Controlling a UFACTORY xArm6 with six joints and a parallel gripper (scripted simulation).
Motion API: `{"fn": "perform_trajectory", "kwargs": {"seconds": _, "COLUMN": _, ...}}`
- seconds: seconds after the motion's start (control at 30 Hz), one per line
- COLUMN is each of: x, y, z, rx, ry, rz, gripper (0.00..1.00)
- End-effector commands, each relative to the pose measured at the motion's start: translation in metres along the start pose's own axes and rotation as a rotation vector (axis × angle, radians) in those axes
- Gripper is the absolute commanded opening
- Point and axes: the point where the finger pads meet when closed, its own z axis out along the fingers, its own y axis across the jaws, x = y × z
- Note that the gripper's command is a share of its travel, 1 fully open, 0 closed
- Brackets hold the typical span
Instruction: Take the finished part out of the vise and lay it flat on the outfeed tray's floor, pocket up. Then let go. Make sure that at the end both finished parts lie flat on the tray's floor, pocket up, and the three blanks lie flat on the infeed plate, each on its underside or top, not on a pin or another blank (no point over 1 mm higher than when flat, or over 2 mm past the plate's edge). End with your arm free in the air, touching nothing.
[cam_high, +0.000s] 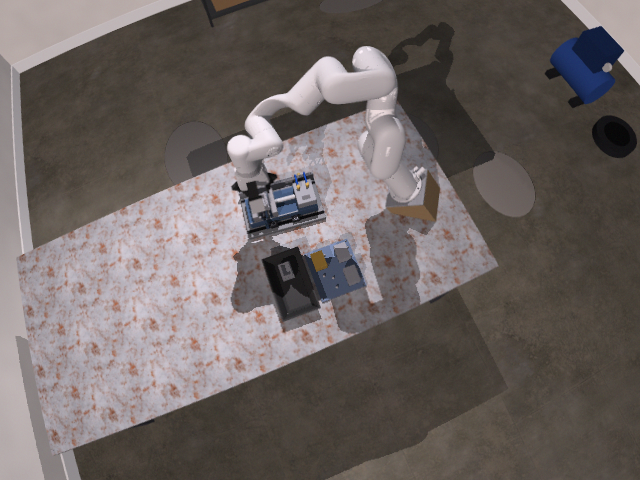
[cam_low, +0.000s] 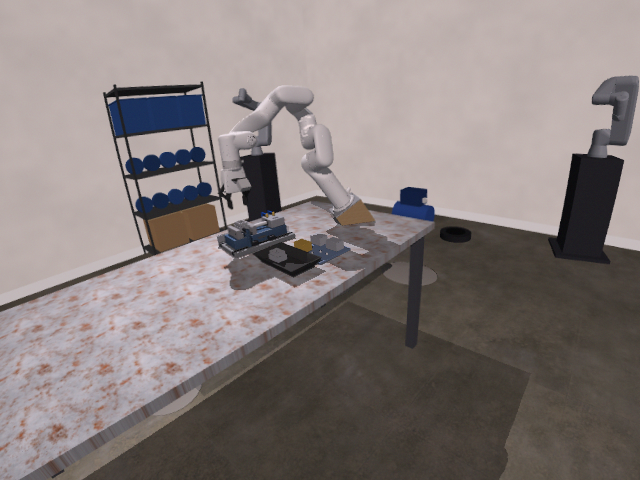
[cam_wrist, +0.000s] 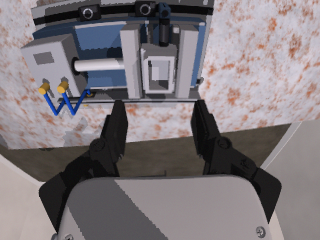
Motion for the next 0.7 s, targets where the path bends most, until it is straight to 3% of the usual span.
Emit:
{"fn": "perform_trajectory", "kwargs": {"seconds": 0.0, "x": 0.0, "y": 0.001, "z": 0.002, "rx": -0.003, "ry": 0.002, "rz": 0.0, "gripper": 0.69}}
{"fn": "perform_trajectory", "kwargs": {"seconds": 0.67, "x": -0.001, "y": 0.001, "z": 0.028, "rx": -0.003, "ry": 0.002, "rz": 0.0, "gripper": 0.69}}
